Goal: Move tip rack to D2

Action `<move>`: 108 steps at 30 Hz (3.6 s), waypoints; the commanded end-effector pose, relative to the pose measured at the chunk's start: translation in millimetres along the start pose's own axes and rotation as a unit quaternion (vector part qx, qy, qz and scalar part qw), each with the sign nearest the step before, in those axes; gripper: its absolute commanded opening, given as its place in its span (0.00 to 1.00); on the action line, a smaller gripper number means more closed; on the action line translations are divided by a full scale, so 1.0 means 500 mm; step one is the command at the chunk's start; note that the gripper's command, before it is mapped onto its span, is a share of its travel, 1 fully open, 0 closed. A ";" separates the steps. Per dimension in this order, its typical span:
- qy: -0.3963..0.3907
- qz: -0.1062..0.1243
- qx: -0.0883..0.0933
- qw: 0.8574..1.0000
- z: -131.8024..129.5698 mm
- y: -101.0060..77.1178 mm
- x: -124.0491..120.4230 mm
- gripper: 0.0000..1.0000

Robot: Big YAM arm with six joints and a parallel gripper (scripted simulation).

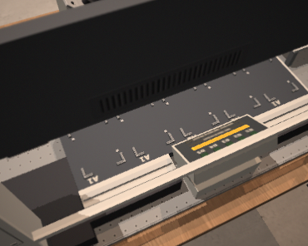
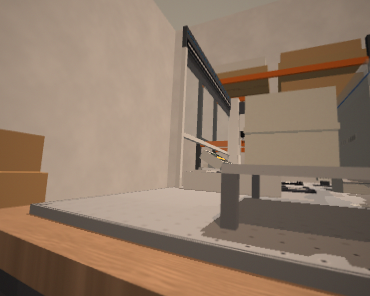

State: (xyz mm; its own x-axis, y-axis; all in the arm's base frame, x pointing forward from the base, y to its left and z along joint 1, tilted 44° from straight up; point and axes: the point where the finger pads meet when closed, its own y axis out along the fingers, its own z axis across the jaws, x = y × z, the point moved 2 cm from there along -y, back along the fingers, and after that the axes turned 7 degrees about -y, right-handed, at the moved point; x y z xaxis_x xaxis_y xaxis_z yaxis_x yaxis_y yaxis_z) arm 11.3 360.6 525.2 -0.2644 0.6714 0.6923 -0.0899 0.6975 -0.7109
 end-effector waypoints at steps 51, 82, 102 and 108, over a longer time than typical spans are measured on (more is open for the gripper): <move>0.020 -0.025 0.005 0.999 0.168 -0.042 0.162 1.00; 0.014 -0.015 -0.003 1.000 -0.036 -0.028 0.136 1.00; 0.014 -0.023 -0.003 1.000 -0.039 -0.039 0.129 1.00; 0.014 -0.023 -0.003 1.000 -0.039 -0.039 0.129 1.00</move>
State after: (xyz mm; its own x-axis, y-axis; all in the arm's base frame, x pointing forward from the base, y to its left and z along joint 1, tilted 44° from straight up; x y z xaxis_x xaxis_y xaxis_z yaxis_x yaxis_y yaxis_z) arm 16.8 403.4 564.5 -0.2197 0.6831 0.6965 -0.0938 0.6959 -0.7120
